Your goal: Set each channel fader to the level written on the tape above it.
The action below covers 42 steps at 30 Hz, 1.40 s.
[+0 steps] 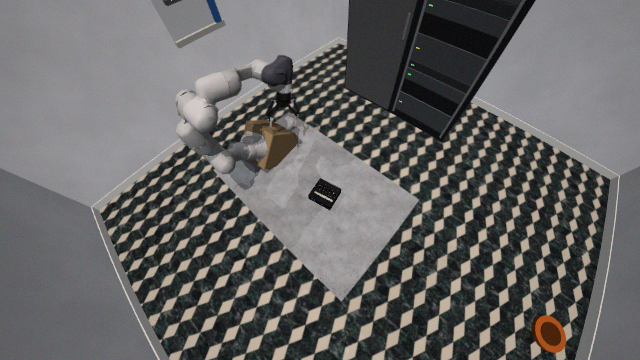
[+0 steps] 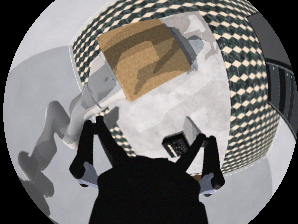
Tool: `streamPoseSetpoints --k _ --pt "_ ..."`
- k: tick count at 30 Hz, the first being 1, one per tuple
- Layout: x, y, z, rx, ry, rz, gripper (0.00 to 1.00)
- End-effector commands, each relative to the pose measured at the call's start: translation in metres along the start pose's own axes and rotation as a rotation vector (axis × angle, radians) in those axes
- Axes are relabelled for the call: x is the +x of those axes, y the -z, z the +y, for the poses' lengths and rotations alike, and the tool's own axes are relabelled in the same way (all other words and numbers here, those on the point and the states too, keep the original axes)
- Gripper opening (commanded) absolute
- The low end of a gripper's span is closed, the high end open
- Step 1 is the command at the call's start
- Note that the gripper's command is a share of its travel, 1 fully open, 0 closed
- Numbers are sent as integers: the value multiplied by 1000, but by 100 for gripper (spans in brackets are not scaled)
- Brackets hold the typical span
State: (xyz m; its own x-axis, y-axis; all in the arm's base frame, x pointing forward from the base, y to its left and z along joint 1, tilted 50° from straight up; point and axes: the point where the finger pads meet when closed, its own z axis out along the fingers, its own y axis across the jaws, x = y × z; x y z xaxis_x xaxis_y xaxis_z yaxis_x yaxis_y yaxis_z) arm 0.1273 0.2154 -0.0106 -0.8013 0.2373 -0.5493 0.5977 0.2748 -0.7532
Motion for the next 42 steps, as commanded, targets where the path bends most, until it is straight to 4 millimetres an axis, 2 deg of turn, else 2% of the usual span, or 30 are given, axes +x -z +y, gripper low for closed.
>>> streamPoseSetpoints --k 1,2,6,7,29,30,42 --pt "-9 14 6 -5 -146 73 100" --pt "-19 23 11 -4 -217 121 100" --pt "-19 23 11 -4 -217 121 100" --pt "-32 33 16 0 -297 174 100" --pt "-32 33 16 0 -297 174 100" --pt "-47 44 22 7 -386 232 100" --pt "-47 44 22 7 -386 232 100"
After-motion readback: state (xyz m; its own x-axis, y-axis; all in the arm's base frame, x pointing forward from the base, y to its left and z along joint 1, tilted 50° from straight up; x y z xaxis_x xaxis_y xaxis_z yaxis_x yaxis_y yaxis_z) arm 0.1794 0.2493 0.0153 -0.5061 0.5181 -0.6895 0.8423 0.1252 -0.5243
